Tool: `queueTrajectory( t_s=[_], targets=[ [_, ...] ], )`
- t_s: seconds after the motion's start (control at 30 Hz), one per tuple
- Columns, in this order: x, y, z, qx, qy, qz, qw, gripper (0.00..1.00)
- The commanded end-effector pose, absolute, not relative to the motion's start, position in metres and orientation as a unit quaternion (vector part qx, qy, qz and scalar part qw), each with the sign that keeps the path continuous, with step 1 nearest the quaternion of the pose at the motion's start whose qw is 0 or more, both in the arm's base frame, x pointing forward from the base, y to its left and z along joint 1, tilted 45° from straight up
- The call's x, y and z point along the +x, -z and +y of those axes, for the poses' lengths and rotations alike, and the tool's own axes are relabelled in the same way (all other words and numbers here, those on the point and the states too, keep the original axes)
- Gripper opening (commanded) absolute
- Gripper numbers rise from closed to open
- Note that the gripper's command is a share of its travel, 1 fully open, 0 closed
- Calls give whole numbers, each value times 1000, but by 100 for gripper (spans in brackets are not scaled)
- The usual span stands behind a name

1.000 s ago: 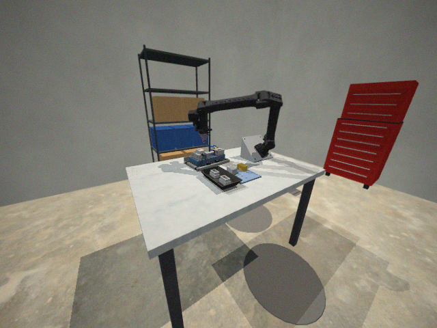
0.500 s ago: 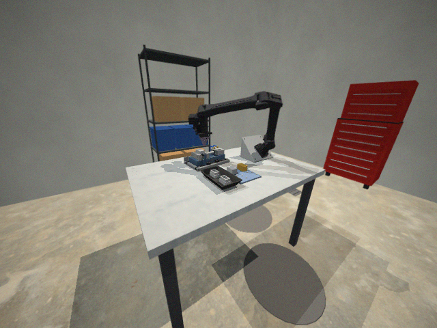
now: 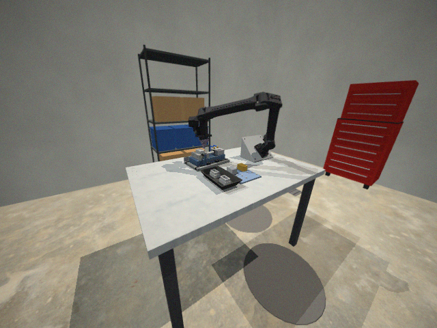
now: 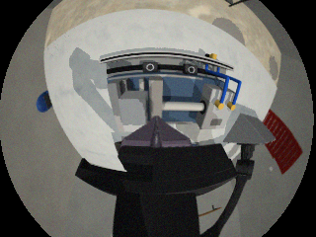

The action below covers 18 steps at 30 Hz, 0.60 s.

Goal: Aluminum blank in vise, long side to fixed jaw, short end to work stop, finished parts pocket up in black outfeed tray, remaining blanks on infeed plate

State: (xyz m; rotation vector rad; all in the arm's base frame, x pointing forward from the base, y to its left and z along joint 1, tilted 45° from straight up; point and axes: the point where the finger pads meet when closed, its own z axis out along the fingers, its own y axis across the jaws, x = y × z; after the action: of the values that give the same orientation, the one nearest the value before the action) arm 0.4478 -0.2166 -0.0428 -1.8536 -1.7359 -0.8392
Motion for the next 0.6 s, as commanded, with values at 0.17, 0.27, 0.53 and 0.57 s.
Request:
queueTrajectory(
  t_s=[0.17,0.27,0.53,0.57],
  targets=[
    [455,51,-208,-672,304,-634,234,0],
    [455,50,-210,-672,305,-634,233,0],
    [456,49,-212,-672,305,-634,232,0],
    [456,49,-212,-672,305,-634,232,0]
  ],
)
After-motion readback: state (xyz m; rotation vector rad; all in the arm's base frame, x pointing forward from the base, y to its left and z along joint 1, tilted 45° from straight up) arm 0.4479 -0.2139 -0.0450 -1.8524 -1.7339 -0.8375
